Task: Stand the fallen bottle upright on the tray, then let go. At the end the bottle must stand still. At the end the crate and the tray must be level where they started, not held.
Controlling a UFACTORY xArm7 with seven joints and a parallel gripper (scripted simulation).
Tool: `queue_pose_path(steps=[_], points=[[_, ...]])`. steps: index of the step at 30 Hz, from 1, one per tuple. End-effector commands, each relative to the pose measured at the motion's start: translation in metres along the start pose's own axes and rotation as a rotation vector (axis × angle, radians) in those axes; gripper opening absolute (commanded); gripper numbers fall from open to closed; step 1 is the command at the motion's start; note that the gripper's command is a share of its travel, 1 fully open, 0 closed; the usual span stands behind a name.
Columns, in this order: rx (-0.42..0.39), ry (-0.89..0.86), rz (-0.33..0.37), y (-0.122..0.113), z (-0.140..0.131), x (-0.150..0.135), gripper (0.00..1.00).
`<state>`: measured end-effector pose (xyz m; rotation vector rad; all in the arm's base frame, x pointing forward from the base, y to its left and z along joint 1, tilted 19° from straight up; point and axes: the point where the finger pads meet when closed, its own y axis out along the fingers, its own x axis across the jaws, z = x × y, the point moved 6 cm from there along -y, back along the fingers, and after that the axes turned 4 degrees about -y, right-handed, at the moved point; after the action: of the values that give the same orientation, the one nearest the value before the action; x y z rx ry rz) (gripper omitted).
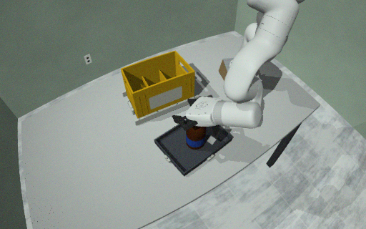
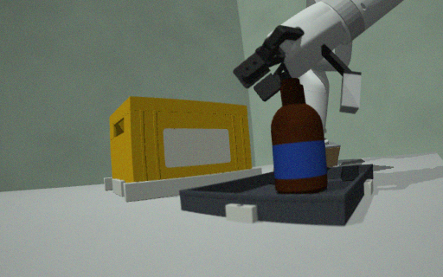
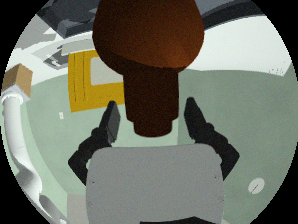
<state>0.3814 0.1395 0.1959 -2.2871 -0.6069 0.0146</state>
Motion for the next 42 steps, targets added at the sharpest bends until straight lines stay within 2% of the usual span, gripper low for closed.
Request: queue_pose_path(steps=[1,24,42], points=[[0.001,0.002,-0.001,-0.004,-0.008,0.000,1.00],[0.001,0.002,-0.001,-0.030,-0.051,-0.003,1.00],[0.001,0.002,-0.001,-0.040,-0.069,-0.004,1.00]])
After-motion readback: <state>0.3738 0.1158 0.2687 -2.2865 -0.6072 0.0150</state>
